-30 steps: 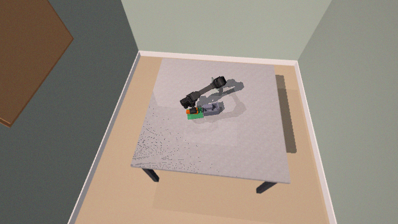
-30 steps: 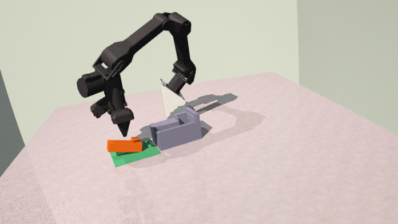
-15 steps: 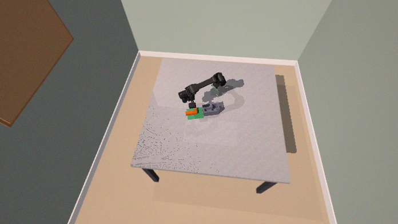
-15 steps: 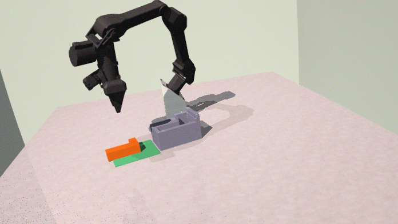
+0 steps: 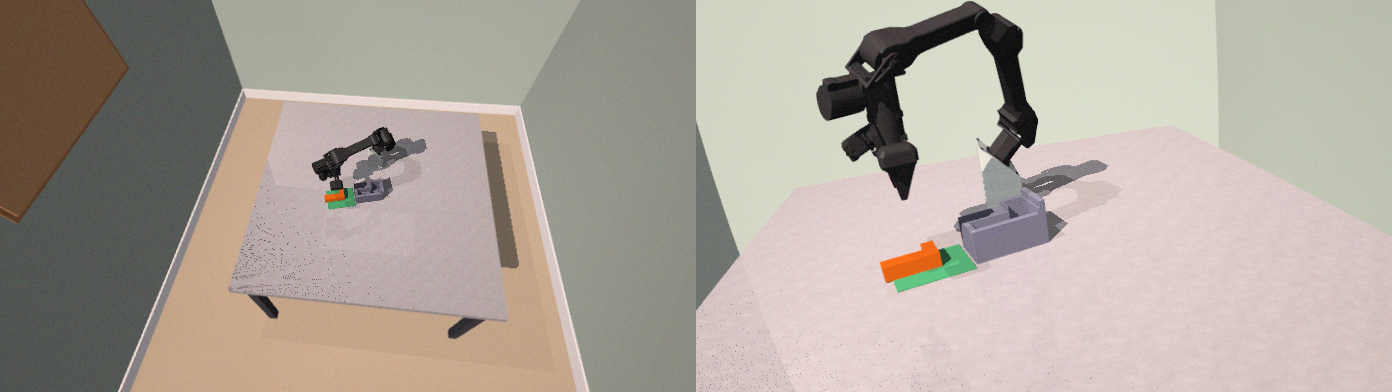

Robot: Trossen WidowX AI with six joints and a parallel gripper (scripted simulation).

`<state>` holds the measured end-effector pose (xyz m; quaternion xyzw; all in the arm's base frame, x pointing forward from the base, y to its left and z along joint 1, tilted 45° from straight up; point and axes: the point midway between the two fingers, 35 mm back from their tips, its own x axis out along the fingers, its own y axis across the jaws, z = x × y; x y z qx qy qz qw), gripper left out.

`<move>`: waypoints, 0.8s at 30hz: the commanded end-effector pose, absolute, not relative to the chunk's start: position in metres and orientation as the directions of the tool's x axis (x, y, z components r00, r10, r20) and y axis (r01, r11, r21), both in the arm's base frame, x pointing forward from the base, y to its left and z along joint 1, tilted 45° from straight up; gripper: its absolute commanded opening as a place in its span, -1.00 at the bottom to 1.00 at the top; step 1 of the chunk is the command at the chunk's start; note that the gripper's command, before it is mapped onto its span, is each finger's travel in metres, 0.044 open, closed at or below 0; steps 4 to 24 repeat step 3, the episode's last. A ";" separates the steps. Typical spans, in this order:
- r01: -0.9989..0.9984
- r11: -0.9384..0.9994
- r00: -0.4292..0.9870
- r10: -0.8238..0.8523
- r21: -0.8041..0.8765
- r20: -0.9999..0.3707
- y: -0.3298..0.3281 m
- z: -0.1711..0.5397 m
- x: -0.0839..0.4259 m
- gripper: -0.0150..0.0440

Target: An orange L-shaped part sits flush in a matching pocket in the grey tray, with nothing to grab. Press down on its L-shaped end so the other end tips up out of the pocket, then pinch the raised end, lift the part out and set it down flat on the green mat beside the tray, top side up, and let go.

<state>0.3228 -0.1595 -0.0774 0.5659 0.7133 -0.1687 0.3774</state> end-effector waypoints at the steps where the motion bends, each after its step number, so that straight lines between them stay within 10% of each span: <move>1: 0.936 0.300 -0.074 0.680 0.184 -0.729 -0.160 -0.078 0.323 0.86; 24: 0.936 0.300 -0.074 0.680 0.184 -0.729 -0.160 -0.078 0.323 0.86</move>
